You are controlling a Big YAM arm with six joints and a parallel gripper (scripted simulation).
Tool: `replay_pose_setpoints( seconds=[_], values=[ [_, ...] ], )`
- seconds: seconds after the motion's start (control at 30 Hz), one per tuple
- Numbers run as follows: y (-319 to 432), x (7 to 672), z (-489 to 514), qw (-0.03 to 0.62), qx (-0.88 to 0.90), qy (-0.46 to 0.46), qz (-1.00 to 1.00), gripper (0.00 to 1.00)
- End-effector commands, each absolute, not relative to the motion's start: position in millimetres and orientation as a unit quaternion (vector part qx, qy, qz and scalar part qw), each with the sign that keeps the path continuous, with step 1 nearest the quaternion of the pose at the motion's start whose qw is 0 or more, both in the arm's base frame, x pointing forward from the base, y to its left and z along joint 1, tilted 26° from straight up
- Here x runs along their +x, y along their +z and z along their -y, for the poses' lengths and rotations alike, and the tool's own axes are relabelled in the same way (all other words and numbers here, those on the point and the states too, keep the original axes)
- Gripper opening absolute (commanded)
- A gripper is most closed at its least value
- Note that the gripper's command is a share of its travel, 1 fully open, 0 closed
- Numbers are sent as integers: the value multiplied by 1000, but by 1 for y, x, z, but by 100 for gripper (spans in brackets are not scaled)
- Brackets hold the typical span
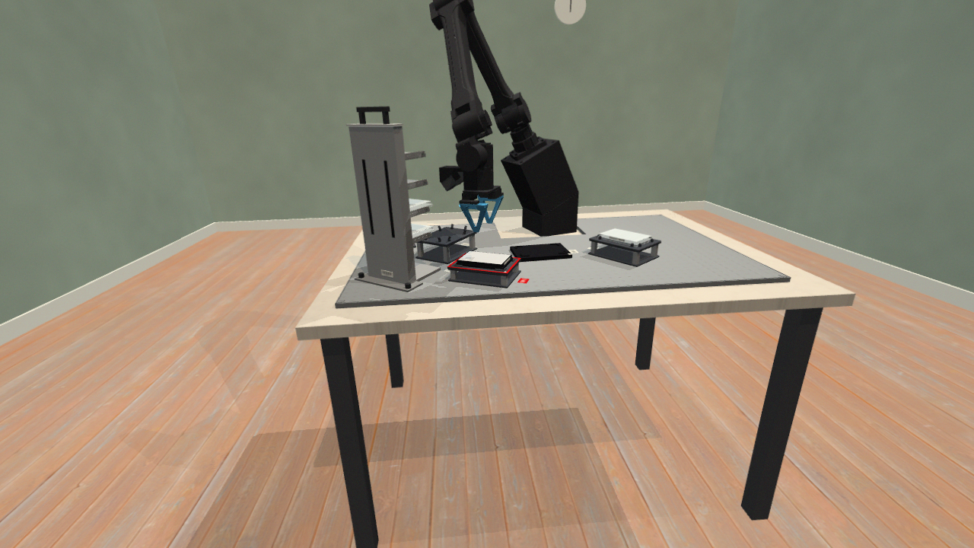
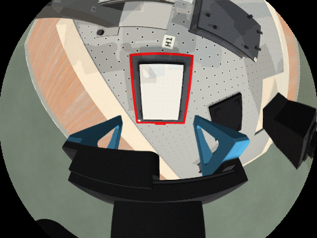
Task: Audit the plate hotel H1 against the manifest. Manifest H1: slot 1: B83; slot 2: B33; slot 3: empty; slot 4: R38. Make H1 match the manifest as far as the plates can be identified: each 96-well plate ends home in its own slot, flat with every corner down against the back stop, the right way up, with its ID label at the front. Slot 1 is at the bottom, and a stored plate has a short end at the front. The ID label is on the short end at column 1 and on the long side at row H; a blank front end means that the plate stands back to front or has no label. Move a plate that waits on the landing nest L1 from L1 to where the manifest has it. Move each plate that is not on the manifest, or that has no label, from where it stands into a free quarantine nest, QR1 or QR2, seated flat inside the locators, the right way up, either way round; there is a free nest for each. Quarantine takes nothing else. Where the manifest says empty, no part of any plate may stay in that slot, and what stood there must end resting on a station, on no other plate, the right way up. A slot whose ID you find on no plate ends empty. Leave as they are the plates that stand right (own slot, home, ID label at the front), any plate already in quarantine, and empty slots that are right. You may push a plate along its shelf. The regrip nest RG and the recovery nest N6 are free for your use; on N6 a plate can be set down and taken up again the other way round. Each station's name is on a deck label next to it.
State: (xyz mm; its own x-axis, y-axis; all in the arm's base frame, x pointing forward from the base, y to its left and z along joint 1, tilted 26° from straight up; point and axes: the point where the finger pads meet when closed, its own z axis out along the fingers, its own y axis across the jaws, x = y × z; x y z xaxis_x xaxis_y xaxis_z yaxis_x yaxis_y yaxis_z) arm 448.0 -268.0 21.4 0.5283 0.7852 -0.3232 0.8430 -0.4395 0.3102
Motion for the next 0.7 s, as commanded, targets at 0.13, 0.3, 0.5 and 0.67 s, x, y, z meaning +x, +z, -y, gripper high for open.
replay_pose_setpoints(
  seconds=[0.13,0.3,0.5,0.67],
  values=[
    [41,452,260,222,848,-64,-477,100],
    [62,457,252,232,845,-55,-478,100],
    [70,455,248,228,846,-59,-478,100],
    [94,459,241,237,845,-51,-477,100]
  ],
)
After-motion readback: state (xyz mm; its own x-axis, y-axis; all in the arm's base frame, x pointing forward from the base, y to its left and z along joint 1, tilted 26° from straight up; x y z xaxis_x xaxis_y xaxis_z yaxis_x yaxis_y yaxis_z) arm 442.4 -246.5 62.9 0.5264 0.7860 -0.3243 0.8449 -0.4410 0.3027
